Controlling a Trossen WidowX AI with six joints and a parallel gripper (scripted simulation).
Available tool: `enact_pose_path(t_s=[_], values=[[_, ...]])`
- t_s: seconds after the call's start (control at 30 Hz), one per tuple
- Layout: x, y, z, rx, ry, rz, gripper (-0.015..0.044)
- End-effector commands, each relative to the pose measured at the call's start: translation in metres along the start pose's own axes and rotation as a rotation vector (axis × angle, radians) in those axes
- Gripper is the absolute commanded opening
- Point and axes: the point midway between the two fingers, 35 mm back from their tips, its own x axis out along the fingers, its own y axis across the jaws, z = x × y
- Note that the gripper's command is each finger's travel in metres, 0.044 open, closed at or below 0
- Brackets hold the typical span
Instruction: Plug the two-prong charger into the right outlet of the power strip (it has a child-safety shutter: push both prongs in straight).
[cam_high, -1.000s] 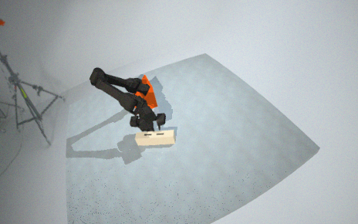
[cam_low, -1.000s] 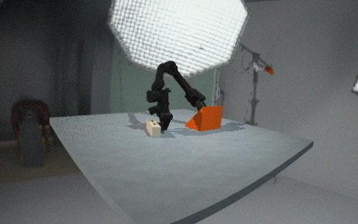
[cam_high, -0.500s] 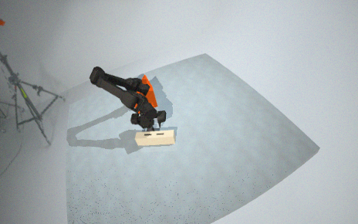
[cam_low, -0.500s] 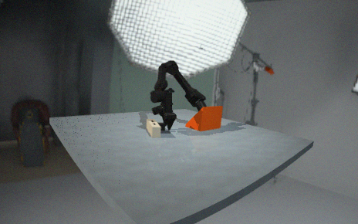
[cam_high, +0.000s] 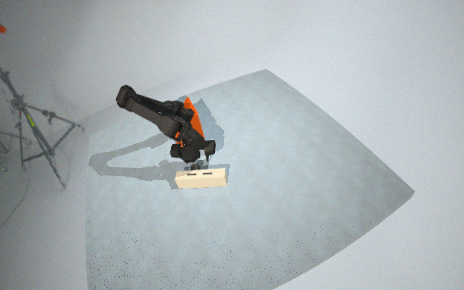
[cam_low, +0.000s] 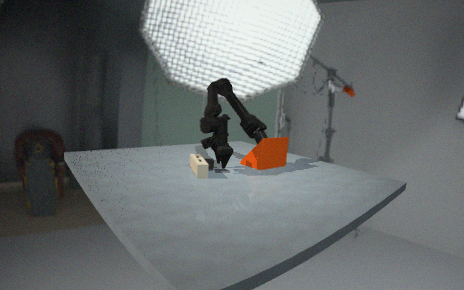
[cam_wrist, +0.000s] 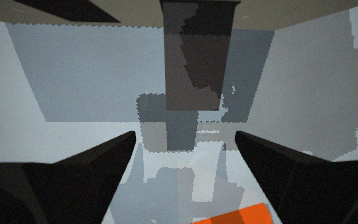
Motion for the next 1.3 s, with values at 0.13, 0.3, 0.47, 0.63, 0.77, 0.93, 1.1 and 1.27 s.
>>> enact_pose_path(t_s=[0.13, 0.3, 0.47, 0.63, 0.77, 0.93, 1.1, 1.27], values=[[0.001, 0.0, -0.011, 0.0, 0.0, 0.004, 0.044], [-0.033, 0.001, 0.004, -0.019, -0.274, -0.012, 0.044], [-0.078, 0.001, 0.007, -0.001, -0.598, 0.005, 0.044], [-0.079, 0.001, 0.007, 0.001, -0.609, 0.006, 0.044], [-0.079, 0.001, 0.007, 0.001, -0.609, 0.006, 0.044], [-0.079, 0.001, 0.007, 0.001, -0.609, 0.006, 0.044], [-0.079, 0.001, 0.007, 0.001, -0.609, 0.006, 0.044], [-0.079, 0.001, 0.007, 0.001, -0.609, 0.006, 0.044]])
